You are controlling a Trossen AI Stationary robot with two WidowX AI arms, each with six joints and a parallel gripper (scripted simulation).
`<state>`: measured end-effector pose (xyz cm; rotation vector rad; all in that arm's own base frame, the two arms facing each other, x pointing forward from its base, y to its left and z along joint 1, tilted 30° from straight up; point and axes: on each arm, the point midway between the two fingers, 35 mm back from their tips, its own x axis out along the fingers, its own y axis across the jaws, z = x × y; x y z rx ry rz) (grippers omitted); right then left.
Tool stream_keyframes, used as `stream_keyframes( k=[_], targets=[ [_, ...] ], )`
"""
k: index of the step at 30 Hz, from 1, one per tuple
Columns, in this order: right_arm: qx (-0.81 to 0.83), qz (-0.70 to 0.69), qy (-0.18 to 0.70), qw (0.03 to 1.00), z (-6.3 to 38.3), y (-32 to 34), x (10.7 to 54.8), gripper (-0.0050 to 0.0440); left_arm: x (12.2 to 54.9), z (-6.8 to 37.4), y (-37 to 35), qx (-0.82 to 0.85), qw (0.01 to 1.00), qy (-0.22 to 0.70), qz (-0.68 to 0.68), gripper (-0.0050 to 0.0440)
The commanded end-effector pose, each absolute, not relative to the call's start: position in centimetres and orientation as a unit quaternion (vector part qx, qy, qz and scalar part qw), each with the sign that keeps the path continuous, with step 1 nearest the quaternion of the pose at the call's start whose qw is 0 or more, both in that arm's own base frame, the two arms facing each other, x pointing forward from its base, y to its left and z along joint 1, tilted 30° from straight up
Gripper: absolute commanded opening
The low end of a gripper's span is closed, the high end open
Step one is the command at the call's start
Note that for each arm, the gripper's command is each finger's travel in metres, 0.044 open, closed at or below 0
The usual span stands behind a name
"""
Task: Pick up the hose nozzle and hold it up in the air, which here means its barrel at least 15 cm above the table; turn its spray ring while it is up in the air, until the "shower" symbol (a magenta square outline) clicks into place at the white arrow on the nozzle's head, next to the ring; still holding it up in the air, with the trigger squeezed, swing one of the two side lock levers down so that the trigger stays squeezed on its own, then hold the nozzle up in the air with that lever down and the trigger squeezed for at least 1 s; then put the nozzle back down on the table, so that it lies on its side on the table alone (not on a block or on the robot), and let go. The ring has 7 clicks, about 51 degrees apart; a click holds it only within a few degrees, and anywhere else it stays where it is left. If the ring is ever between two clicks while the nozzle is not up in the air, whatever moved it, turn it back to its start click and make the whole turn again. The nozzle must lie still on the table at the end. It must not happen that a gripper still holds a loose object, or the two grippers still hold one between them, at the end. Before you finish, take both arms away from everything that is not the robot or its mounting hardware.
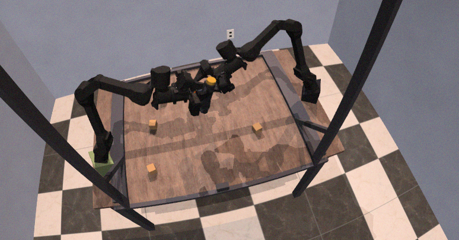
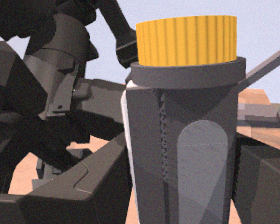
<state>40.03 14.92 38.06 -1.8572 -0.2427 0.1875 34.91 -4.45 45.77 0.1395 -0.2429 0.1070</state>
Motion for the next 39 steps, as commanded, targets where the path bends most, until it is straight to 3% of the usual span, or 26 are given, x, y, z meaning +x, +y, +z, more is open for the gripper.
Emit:
stream_keyframes(
  k=[1, 39],
  targets=[
    [-0.794, 0.070, -0.110, 0.593, 39.1, 14.5, 38.8, 0.0408, 34.0, 47.3, -4.3, 0.066, 0.986, -0.141, 0.054, 0.0170],
    [-0.794, 0.071, -0.110, 0.594, 38.9, 13.3, 34.3, 0.0408, 34.0, 47.3, -4.3, 0.066, 0.986, -0.141, 0.054, 0.0170]
  ],
)
